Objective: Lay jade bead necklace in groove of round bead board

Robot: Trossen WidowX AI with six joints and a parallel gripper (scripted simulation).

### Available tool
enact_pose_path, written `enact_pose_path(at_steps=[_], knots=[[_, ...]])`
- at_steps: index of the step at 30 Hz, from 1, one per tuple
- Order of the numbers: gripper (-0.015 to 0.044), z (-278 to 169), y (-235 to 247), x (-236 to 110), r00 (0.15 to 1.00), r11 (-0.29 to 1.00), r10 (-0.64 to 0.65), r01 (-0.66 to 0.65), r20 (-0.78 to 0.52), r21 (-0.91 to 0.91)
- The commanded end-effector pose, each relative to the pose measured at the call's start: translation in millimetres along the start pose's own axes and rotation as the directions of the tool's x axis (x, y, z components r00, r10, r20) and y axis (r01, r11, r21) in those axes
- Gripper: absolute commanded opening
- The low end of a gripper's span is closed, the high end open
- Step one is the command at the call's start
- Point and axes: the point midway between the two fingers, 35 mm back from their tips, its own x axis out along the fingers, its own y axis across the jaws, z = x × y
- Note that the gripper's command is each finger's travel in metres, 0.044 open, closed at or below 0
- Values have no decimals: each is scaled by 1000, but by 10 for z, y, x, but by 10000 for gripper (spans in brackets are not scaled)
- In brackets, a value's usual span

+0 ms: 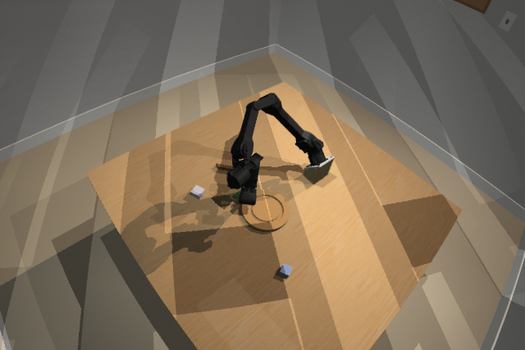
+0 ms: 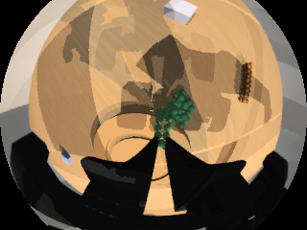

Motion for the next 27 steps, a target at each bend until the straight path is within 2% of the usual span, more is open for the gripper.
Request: enact_pose_path(at_steps=[1,10,27], knots=[[0,-186,62,22,1000,1000,-3,3,-9,-4],[0,-440,134,26,1000,1000,-5,5,-7,-4],[0,-445,135,192,1000,1000,-6,6,-7,-4]])
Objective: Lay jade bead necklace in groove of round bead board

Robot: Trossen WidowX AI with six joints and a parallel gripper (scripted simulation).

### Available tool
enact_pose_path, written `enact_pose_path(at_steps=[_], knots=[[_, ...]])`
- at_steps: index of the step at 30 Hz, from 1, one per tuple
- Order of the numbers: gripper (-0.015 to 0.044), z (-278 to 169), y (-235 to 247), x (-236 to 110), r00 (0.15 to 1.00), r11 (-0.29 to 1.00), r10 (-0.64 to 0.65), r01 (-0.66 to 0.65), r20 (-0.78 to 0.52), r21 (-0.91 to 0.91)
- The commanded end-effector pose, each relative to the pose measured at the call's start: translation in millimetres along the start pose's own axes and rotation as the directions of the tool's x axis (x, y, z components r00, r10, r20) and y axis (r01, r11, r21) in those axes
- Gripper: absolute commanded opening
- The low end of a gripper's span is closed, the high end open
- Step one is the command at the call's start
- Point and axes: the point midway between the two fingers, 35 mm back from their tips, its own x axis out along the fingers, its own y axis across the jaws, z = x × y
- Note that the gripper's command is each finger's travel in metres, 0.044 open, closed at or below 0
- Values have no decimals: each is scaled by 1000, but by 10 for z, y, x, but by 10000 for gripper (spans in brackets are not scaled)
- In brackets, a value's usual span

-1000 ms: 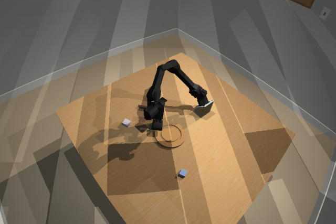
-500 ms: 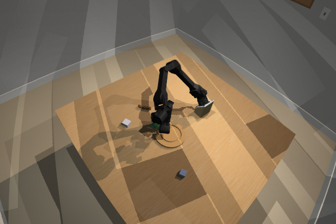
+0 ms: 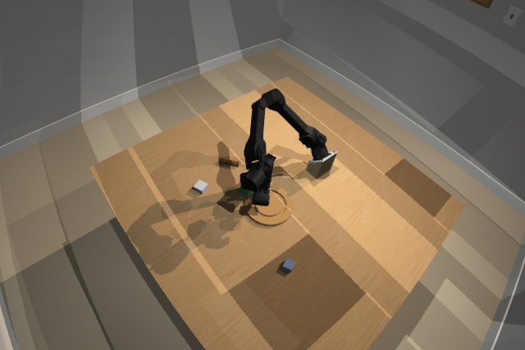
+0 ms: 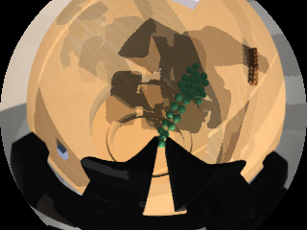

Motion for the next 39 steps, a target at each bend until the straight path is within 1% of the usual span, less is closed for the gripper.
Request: enact_pose_path(at_steps=[1,6,20,33,36,37,39], knots=[[0,-28,-9,88,1000,1000,-5,5,-3,-12],[0,-29,-12,156,1000,1000,-6,5,-3,-12],[0,-29,-13,158,1000,1000,-6,5,-3,-12],[341,-21,5,120,1000,1000,4,-4,-3,-5],[420,-23,2,48,1000,1000,1,-1,-4,-7],[440,-25,1,16,1000,1000,0,0,-4,-8],[440,-27,-4,-47,1000,1000,-3,3,-4,-10]])
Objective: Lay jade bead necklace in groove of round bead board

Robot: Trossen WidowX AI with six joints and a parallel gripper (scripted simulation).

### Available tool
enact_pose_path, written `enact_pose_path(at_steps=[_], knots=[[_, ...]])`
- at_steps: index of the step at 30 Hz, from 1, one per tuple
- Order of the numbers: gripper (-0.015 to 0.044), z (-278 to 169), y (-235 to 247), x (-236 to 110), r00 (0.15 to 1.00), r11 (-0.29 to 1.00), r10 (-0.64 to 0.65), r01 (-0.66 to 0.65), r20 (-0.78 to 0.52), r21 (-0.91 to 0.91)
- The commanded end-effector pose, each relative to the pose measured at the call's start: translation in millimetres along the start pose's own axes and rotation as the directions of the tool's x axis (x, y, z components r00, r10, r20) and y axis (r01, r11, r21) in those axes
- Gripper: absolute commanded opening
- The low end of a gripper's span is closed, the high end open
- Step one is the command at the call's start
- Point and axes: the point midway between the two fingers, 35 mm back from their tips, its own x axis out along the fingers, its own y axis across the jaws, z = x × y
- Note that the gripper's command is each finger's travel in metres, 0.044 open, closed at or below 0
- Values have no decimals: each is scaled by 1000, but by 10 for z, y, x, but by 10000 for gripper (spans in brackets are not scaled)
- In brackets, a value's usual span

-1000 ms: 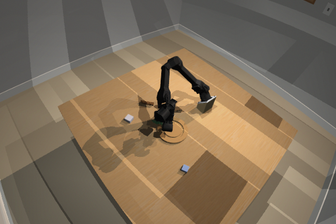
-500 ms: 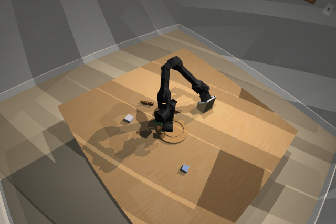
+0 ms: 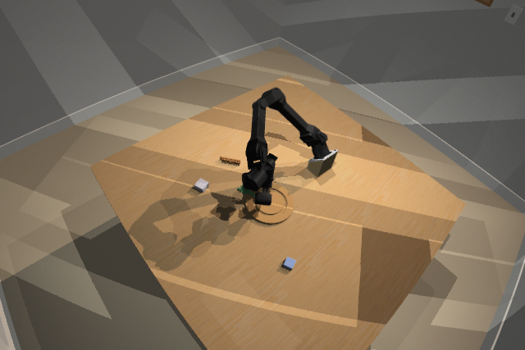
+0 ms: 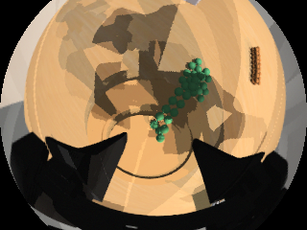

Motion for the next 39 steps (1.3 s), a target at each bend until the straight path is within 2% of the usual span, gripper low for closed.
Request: enact_pose_path(at_steps=[1,4,9,39], knots=[[440,17,12,-147,1000,1000,6,-6,4,7],[440,-4,1,-76,1000,1000,-2,2,3,-3],[440,-5,1,-167,1000,1000,5,-5,4,7],[440,-5,1,-167,1000,1000,5,-5,4,7]])
